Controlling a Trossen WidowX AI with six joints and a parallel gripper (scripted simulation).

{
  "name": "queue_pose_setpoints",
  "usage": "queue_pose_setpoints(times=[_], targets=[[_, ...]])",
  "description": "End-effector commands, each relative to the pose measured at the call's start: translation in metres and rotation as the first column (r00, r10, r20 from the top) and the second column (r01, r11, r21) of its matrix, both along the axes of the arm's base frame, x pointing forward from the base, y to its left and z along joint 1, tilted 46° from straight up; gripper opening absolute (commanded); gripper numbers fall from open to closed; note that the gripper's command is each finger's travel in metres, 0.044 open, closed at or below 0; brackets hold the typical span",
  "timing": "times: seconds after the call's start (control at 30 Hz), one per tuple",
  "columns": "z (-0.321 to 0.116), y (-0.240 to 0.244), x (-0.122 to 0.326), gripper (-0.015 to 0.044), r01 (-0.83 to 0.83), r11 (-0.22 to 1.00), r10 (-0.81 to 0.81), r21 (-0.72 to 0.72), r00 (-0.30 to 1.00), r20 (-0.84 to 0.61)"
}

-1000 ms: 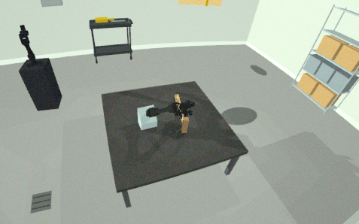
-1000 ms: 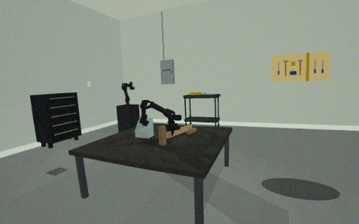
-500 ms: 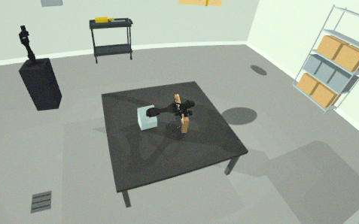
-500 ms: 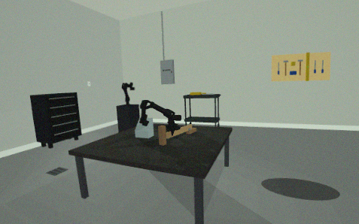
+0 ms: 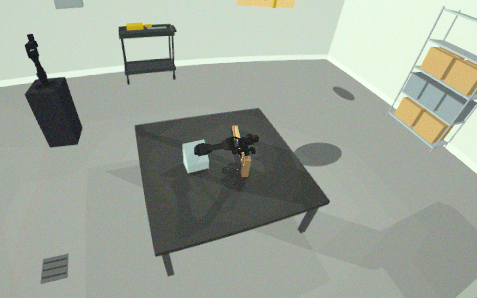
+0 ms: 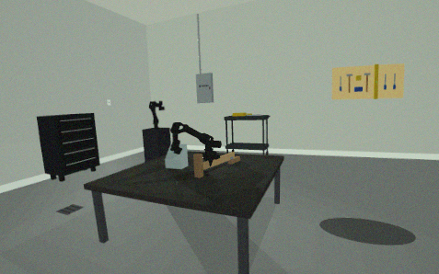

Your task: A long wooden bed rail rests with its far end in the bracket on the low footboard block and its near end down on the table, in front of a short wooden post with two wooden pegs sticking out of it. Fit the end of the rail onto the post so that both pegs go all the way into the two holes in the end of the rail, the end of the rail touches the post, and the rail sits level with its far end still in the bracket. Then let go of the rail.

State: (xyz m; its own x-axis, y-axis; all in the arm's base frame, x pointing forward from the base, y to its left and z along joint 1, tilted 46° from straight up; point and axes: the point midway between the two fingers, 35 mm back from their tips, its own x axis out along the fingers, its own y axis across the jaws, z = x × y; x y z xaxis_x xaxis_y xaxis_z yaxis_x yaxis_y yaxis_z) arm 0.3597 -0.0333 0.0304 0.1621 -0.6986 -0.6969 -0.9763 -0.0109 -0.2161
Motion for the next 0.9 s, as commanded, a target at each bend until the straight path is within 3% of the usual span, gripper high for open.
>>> queue_pose_setpoints(times=[0.0,0.87], targets=[[0.0038,0.0010,0.0004,0.0000,-0.008,1.000,0.008,-0.001,1.000,0.004],[0.0110,-0.0032,-0.0004,0.0000,-0.008,1.000,0.008,-0.001,1.000,0.004]])
